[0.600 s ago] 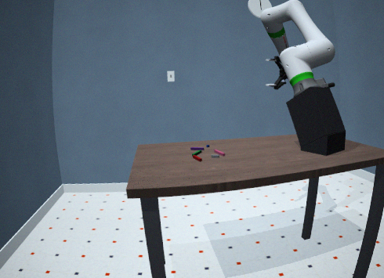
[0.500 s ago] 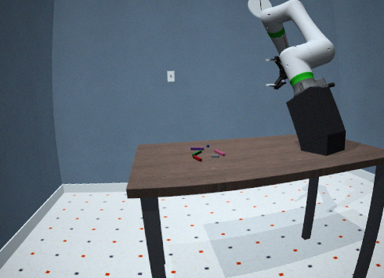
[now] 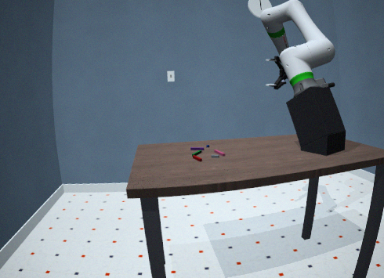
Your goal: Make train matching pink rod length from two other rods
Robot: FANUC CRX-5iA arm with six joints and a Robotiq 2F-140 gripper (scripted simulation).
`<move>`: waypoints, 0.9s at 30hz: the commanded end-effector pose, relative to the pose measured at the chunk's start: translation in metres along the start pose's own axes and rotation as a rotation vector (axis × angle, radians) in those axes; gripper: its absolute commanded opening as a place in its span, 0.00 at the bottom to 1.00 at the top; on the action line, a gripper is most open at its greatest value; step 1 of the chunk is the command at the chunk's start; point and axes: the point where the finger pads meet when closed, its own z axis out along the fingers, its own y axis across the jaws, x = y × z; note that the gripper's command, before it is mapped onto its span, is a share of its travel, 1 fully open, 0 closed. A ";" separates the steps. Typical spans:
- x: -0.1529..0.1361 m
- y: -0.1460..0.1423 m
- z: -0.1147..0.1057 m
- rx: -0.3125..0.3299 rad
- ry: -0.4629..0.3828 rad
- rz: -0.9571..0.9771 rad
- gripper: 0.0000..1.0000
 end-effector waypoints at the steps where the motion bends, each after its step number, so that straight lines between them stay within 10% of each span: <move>1: 0.000 0.000 0.000 0.000 0.000 0.000 1.00; 16: 0.001 -0.013 0.023 -0.012 0.153 -0.085 1.00; 27: 0.005 -0.038 0.071 -0.078 0.484 -0.313 1.00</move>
